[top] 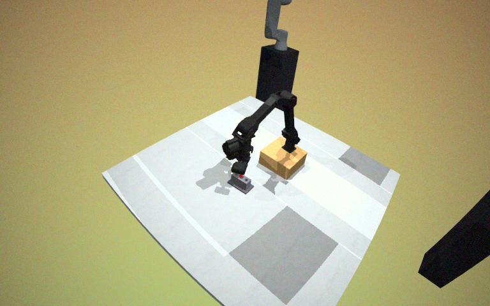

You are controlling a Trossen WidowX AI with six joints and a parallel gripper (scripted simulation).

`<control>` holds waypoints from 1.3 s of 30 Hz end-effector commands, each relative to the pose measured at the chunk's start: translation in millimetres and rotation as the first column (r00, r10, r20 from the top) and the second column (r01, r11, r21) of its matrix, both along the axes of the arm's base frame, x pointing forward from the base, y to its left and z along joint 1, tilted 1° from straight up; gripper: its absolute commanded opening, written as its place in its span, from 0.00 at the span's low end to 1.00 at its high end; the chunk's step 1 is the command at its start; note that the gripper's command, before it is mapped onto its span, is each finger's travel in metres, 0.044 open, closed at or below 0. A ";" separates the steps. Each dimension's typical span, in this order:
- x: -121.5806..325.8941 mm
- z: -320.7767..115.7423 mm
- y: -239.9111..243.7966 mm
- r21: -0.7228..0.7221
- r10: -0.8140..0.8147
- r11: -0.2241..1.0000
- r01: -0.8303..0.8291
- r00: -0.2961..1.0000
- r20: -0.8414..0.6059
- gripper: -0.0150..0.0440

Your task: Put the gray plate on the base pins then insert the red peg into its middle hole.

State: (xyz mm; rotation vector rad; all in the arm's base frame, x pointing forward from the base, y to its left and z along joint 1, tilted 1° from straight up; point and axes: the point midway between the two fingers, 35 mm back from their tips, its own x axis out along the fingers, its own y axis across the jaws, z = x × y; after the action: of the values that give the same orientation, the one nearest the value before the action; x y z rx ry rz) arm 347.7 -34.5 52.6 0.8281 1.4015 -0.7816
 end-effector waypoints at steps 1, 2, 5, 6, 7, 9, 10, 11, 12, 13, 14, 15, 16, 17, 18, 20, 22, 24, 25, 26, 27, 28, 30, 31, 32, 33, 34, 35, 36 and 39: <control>0.0 0.1 0.0 0.000 0.000 1.000 0.000 1.000 0.000 0.25; 0.0 0.1 0.0 0.000 0.000 1.000 0.000 1.000 0.000 0.30; 0.0 0.1 0.0 0.000 0.000 1.000 0.000 1.000 0.000 0.43; 0.0 0.1 0.0 0.000 0.000 1.000 0.000 1.000 0.000 0.48; 0.0 0.1 0.0 0.000 0.000 1.000 0.000 1.000 0.000 0.51; 0.0 0.1 0.0 0.000 0.000 1.000 0.000 1.000 0.000 0.51; 0.0 0.1 0.0 0.000 0.000 1.000 0.000 1.000 0.000 0.51; 0.0 0.1 0.0 0.000 0.000 1.000 0.000 1.000 0.000 0.51; 0.0 0.1 0.0 0.000 0.000 1.000 0.000 1.000 0.000 0.51; 0.0 0.1 0.0 0.000 0.000 1.000 0.000 1.000 0.000 0.51; 0.0 0.1 0.0 0.000 0.000 1.000 0.000 1.000 0.000 0.51; 0.0 0.1 0.0 0.000 0.000 1.000 0.000 1.000 0.000 0.51; 0.0 0.1 0.0 0.000 0.000 1.000 0.000 1.000 0.000 0.51; 0.0 0.4 0.0 0.000 0.000 1.000 0.000 1.000 0.000 0.51; 0.0 0.9 0.0 0.001 0.000 1.000 0.000 1.000 0.000 0.51; -0.1 2.7 -0.1 0.002 -0.001 1.000 0.001 1.000 0.000 0.51; -0.7 4.1 -0.1 0.003 -0.002 1.000 0.002 1.000 0.001 0.51; -1.2 4.7 -0.3 0.003 -0.002 1.000 0.002 1.000 0.001 0.51; -1.4 5.0 -0.3 0.003 -0.002 1.000 0.002 1.000 0.001 0.51; -1.6 5.3 -0.4 0.003 -0.002 1.000 0.002 1.000 0.001 0.51; -1.8 5.6 -0.5 0.003 -0.002 1.000 0.002 1.000 0.000 0.51; -1.9 5.9 -0.6 0.003 -0.002 1.000 0.002 1.000 0.000 0.51; -2.2 6.5 -0.8 0.003 -0.002 1.000 0.002 1.000 0.000 0.51; -2.4 6.8 -0.8 0.003 -0.002 1.000 0.002 1.000 0.000 0.51; -2.6 7.0 -0.9 0.003 -0.002 1.000 0.002 1.000 0.000 0.51; -2.7 7.3 -1.0 0.003 -0.002 1.000 0.002 1.000 0.000 0.51; -2.9 7.6 -1.1 0.003 -0.002 1.000 0.002 1.000 0.000 0.51; -3.1 7.9 -1.2 0.003 -0.002 1.000 0.002 1.000 0.000 0.51; -3.2 8.2 -1.3 0.003 -0.002 1.000 0.002 1.000 0.000 0.51; -3.7 9.0 -1.5 0.003 -0.002 1.000 0.002 1.000 0.000 0.51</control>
State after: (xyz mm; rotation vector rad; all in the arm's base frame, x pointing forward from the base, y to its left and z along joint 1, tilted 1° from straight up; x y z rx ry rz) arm 344.0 -36.0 58.0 0.8307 1.4068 -0.7883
